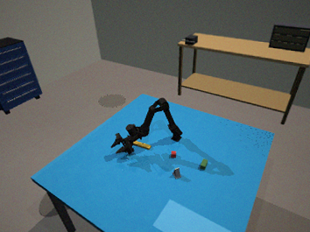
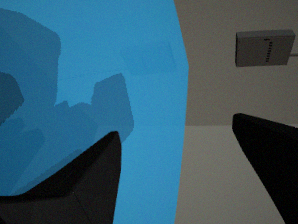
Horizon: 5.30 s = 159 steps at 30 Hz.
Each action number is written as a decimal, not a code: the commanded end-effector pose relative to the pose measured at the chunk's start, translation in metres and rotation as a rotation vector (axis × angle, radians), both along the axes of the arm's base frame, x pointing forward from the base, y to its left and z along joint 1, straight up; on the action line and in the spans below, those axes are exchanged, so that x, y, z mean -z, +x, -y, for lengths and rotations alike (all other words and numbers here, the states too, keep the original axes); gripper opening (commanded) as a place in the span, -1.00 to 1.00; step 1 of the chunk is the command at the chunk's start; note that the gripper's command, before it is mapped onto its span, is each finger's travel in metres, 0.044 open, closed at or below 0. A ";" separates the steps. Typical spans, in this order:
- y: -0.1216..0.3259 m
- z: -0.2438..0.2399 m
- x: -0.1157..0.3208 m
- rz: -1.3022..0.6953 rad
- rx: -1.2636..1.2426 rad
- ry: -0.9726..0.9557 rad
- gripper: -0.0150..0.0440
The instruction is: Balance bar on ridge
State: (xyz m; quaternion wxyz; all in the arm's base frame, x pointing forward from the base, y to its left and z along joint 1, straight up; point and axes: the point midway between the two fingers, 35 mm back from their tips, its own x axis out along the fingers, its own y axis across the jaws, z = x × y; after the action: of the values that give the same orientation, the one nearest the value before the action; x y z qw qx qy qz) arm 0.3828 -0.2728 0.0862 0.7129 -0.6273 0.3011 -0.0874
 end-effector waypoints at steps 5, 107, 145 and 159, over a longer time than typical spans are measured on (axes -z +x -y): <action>-0.002 0.007 0.003 0.020 0.088 0.219 0.58; -0.162 -0.041 0.034 0.337 2.014 1.537 0.58; -0.161 -0.040 0.026 0.334 2.009 1.539 -0.49; -0.159 -0.038 -0.010 0.336 2.010 1.539 -0.49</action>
State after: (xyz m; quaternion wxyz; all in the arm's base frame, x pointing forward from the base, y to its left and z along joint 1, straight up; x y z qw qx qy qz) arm 0.2223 -0.2329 0.0826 0.5327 0.4678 0.5293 -0.4661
